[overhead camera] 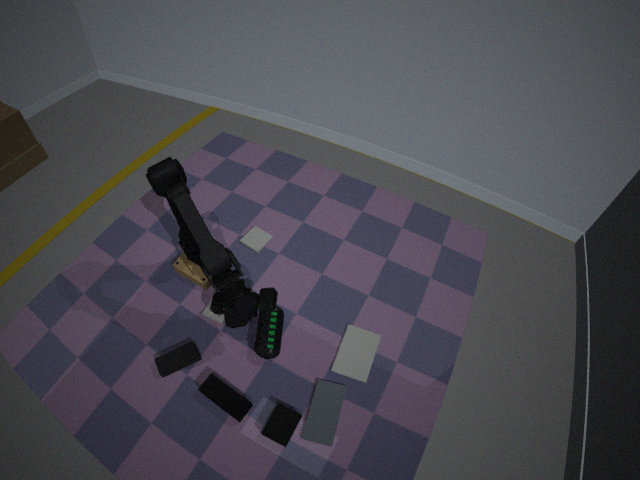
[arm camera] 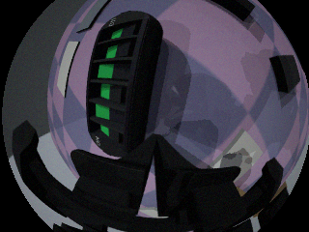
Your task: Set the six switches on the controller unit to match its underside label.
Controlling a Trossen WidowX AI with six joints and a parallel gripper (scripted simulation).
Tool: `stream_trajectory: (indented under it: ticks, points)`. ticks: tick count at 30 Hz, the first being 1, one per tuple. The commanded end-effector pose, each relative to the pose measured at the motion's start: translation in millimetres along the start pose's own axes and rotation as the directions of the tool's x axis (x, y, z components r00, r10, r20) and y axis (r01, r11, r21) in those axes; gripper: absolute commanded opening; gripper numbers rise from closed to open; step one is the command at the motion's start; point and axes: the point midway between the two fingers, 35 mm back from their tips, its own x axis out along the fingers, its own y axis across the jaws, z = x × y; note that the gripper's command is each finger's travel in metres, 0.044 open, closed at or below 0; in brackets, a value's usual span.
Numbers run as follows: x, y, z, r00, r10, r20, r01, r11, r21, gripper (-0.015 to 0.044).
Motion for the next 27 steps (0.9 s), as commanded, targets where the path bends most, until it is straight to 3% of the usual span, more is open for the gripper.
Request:
stream_trajectory:
  ticks: [1,27]
  points:
    - [7,-5,-1,1.000,-0.010,-0.002,0.010,1.000,-0.004,0.0000]
    - [19,-4,-2,1.000,-0.012,-0.003,0.012,1.000,-0.005,0.0000]
